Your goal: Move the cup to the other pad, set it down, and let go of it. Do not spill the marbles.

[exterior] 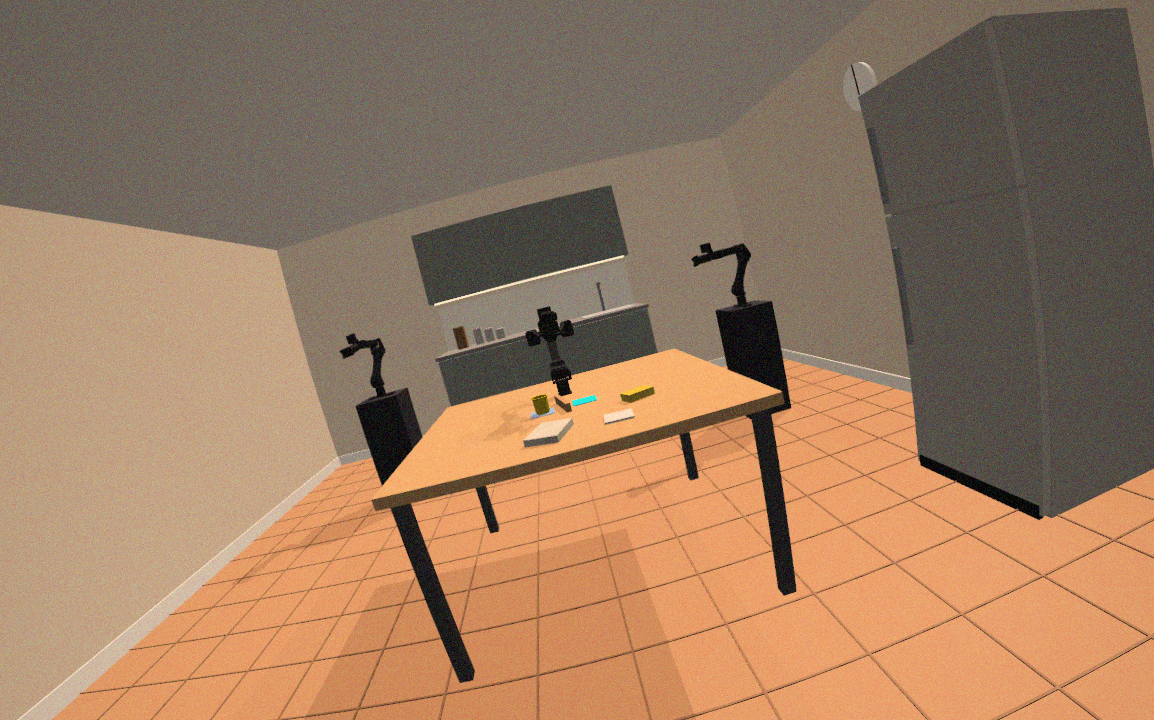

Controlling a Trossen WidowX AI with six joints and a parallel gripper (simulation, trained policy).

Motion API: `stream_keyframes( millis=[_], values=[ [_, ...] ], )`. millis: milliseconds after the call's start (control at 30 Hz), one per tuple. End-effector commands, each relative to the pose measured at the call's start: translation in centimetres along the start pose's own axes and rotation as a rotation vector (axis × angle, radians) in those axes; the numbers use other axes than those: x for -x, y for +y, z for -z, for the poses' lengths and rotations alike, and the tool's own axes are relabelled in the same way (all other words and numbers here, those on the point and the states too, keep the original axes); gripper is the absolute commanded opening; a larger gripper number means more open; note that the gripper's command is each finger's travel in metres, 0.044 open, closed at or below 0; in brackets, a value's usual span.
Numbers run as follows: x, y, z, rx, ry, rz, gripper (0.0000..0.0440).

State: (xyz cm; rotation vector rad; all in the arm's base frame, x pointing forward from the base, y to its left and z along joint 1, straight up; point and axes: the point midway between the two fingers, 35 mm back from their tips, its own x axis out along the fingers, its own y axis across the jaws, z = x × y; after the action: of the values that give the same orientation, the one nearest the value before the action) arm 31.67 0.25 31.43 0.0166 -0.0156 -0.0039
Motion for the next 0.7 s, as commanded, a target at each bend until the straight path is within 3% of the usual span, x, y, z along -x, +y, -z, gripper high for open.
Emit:
stream_keyframes(
  millis=[0, 400, 667],
  values=[
    [0.0, 0.0, 0.1, -0.001, 0.005, 0.003, 0.0374],
    [-0.1, 0.3, 1.8, -0.028, 0.131, 0.015, 0.0067],
    [-0.3, 1.2, 2.9, -0.057, 0.247, -0.007, 0.0065]
  ],
)
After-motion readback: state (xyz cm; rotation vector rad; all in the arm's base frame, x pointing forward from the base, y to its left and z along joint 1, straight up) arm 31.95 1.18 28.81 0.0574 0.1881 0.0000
